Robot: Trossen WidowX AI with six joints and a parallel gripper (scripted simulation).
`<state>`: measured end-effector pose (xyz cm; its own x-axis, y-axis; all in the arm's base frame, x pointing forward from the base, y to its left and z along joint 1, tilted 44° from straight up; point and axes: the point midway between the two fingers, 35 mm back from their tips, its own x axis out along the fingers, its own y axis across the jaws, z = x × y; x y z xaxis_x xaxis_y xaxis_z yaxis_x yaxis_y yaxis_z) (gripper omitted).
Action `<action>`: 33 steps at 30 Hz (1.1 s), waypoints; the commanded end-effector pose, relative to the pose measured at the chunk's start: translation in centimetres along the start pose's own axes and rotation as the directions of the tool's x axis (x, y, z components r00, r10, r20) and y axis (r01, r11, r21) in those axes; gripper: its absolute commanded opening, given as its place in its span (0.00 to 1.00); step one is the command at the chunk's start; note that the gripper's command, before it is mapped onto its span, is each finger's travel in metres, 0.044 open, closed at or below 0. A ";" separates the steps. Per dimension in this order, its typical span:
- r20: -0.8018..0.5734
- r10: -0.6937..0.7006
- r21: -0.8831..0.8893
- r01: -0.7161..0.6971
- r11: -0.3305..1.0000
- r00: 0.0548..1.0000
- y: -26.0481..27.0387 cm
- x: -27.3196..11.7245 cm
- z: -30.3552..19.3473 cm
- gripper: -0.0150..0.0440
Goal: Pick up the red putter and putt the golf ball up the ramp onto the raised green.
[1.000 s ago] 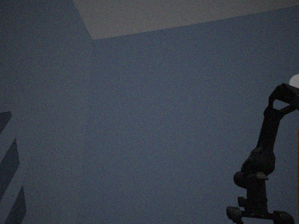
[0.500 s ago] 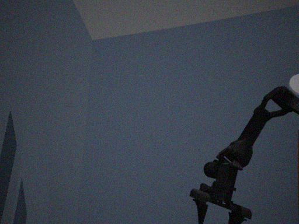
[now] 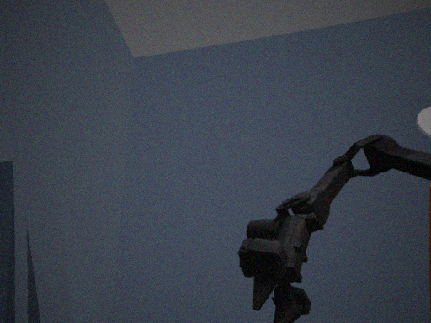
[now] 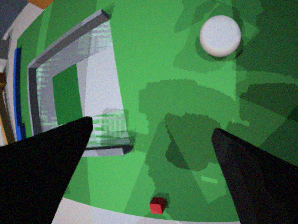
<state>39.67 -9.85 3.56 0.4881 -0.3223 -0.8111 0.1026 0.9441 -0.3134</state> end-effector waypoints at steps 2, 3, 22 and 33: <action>-0.085 0.078 -0.221 -0.095 0.971 0.993 5.3 0.9 -2.0 1.00; -0.110 0.091 -0.285 -0.119 0.951 0.990 6.7 1.1 -2.7 1.00; -0.444 -0.171 -0.780 -0.473 -0.410 0.880 24.5 0.1 -23.9 1.00; -0.443 -0.171 -0.780 -0.473 -0.409 0.880 24.3 1.5 -24.2 1.00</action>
<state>21.93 11.67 -16.41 0.0306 -0.4676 -0.8834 -0.9518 -0.2834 0.1170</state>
